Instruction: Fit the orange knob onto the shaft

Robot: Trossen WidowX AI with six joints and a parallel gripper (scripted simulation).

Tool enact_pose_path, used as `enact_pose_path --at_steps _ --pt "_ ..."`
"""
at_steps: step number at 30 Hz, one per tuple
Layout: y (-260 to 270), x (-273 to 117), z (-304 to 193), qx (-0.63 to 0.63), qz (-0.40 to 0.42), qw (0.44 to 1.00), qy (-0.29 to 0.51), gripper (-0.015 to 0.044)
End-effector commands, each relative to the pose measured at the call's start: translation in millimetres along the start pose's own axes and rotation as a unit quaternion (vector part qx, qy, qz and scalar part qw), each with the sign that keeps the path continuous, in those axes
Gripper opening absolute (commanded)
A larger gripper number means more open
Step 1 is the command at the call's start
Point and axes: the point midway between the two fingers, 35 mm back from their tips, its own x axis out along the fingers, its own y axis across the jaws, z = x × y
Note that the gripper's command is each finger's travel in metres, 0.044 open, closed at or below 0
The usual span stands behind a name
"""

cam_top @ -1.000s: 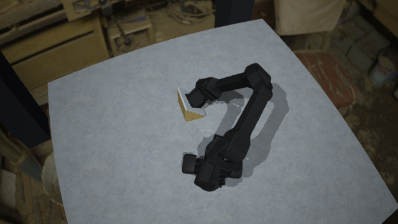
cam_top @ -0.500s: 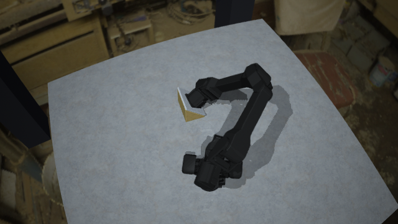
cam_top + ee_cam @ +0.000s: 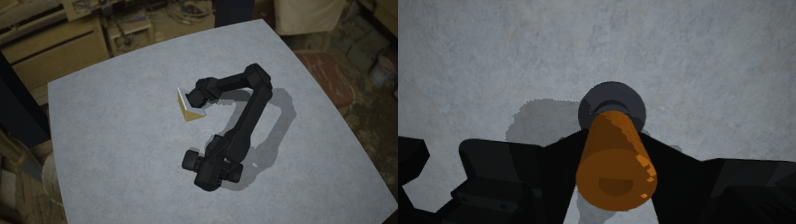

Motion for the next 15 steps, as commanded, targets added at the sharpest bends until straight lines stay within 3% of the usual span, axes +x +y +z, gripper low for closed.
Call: enact_pose_path --at_steps 1,15 --pt "-1.0 1.4 -0.3 0.014 -0.001 1.0 -0.001 0.0" --pt "-1.3 3.6 -1.1 0.014 0.0 1.0 -0.001 0.0"
